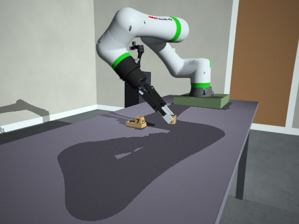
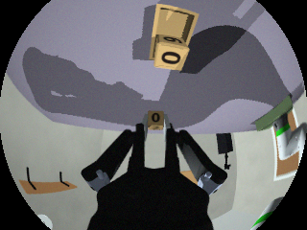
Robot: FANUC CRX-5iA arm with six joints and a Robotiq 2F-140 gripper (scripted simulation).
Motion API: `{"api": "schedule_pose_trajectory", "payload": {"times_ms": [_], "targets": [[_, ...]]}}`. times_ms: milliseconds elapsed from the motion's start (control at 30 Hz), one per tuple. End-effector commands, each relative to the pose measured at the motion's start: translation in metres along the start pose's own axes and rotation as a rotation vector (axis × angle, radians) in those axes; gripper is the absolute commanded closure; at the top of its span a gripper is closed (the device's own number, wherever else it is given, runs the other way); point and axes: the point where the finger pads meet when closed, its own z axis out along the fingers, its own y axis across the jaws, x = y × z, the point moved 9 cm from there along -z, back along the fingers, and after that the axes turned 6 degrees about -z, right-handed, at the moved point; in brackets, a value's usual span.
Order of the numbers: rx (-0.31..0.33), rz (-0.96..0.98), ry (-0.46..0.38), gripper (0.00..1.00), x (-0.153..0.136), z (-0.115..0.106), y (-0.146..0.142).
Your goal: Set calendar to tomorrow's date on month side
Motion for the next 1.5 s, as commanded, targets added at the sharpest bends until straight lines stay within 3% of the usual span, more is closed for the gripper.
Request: {"api": "schedule_pose_trajectory", "payload": {"times_ms": [0, 667, 1467], "targets": [[0.000, 0.000, 0.000, 0.75, 0.003, 0.003, 0.000], [0.000, 0.000, 0.000, 0.75, 0.018, 0.018, 0.002], [0.000, 0.000, 0.000, 0.75, 0.019, 0.019, 0.002]]}}
